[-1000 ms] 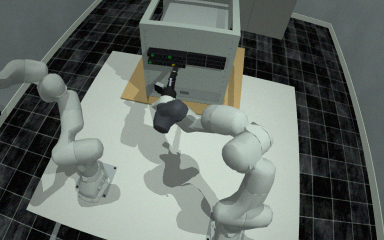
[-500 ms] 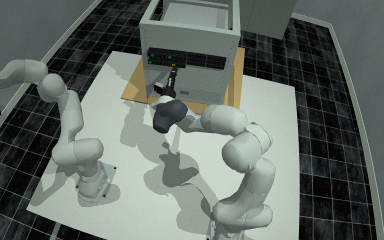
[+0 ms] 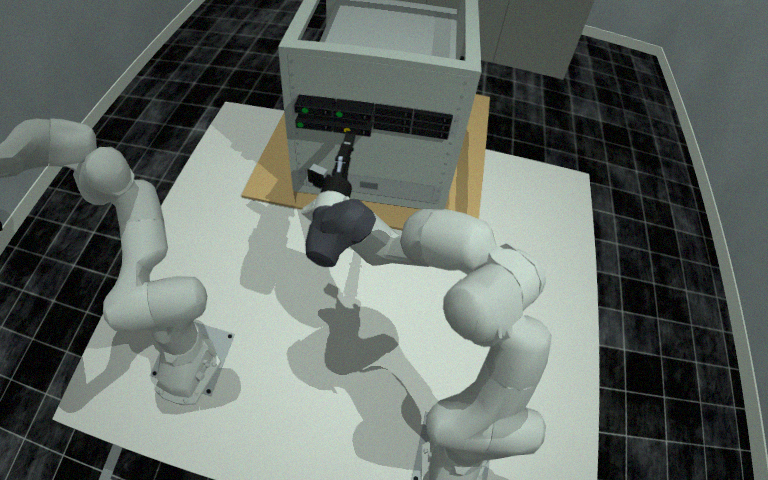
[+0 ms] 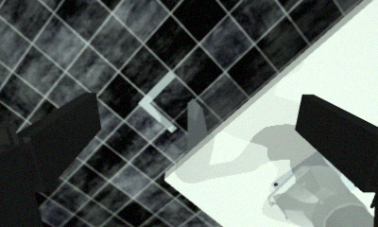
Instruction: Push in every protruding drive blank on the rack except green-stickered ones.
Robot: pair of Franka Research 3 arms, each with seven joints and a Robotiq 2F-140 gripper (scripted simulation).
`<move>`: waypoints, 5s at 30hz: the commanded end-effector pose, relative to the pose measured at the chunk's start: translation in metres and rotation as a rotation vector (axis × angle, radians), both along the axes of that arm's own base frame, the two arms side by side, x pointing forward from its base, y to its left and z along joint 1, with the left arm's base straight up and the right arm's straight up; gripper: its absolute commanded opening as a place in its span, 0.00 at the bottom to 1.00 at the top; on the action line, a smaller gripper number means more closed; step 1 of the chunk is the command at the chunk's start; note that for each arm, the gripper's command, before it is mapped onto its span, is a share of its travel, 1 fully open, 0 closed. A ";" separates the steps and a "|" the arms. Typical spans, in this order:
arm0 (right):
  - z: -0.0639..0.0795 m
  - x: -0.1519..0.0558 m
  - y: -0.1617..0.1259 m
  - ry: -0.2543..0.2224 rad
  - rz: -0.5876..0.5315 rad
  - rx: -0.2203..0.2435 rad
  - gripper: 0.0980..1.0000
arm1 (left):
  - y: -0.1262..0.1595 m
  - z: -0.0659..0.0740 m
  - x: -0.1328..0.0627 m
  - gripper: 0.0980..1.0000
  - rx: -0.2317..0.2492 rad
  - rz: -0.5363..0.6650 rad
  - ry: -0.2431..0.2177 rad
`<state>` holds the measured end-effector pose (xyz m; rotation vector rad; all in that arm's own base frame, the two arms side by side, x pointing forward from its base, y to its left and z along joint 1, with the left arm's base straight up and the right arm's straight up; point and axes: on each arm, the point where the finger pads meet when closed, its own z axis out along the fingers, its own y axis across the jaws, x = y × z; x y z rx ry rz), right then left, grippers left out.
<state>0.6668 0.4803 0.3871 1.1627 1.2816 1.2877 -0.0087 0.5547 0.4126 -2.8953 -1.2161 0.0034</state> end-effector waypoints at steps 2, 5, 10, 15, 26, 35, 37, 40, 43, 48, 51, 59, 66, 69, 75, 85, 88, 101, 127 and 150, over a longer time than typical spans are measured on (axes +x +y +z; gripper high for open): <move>-0.001 0.000 0.000 0.000 0.000 -0.005 0.00 | 0.000 0.000 0.000 1.00 0.000 0.005 -0.002; -0.001 0.000 0.000 0.000 0.000 -0.005 0.00 | 0.000 0.000 0.000 1.00 0.000 0.005 -0.002; -0.001 0.000 0.000 0.000 0.000 -0.005 0.00 | 0.000 0.000 0.000 1.00 0.000 0.005 -0.002; -0.001 0.000 0.000 0.000 0.000 -0.005 0.00 | 0.000 0.000 0.000 1.00 0.000 0.005 -0.002; 0.000 0.001 -0.001 0.000 0.000 -0.005 0.00 | 0.000 0.000 0.000 1.00 0.000 0.005 -0.002; 0.000 0.001 -0.001 0.000 0.000 -0.005 0.00 | 0.000 0.000 0.000 1.00 0.000 0.005 -0.002; 0.000 0.001 -0.001 0.000 0.000 -0.005 0.00 | 0.000 0.000 0.000 1.00 0.000 0.005 -0.002; 0.000 0.001 -0.001 0.000 0.000 -0.005 0.00 | 0.000 0.000 0.000 1.00 0.000 0.005 -0.002; 0.000 0.001 -0.001 0.000 0.000 -0.005 0.00 | 0.000 0.000 0.000 1.00 0.000 0.005 -0.002; 0.000 0.001 -0.001 0.000 0.000 -0.005 0.00 | 0.000 0.000 0.000 1.00 0.000 0.005 -0.002; 0.000 0.001 -0.001 0.000 0.000 -0.005 0.00 | 0.000 0.000 0.000 1.00 0.000 0.005 -0.002; 0.000 0.001 -0.001 0.000 0.000 -0.005 0.00 | 0.000 0.000 0.000 1.00 0.000 0.005 -0.002; 0.000 0.001 -0.001 0.000 0.000 -0.005 0.00 | 0.000 0.000 0.000 1.00 0.000 0.005 -0.002; 0.001 0.001 -0.002 0.000 0.000 -0.005 0.00 | 0.000 0.000 0.000 1.00 0.000 0.005 -0.002; 0.001 0.001 -0.002 0.000 0.000 -0.005 0.00 | 0.000 0.000 0.000 1.00 0.000 0.005 -0.002; 0.001 0.001 -0.002 0.000 0.000 -0.005 0.00 | 0.000 0.000 0.000 1.00 0.000 0.005 -0.002; 0.001 0.001 -0.002 0.000 0.000 -0.005 0.00 | 0.000 0.000 0.000 1.00 0.000 0.005 -0.002; 0.001 0.001 -0.002 0.000 0.000 -0.005 0.00 | 0.000 0.000 0.000 1.00 0.000 0.005 -0.002; 0.001 0.011 -0.001 0.000 0.000 -0.005 0.00 | 0.000 0.000 0.000 1.00 0.000 0.005 -0.002; 0.001 0.025 0.001 0.000 0.000 -0.005 0.00 | 0.000 0.000 0.000 1.00 0.000 0.005 -0.002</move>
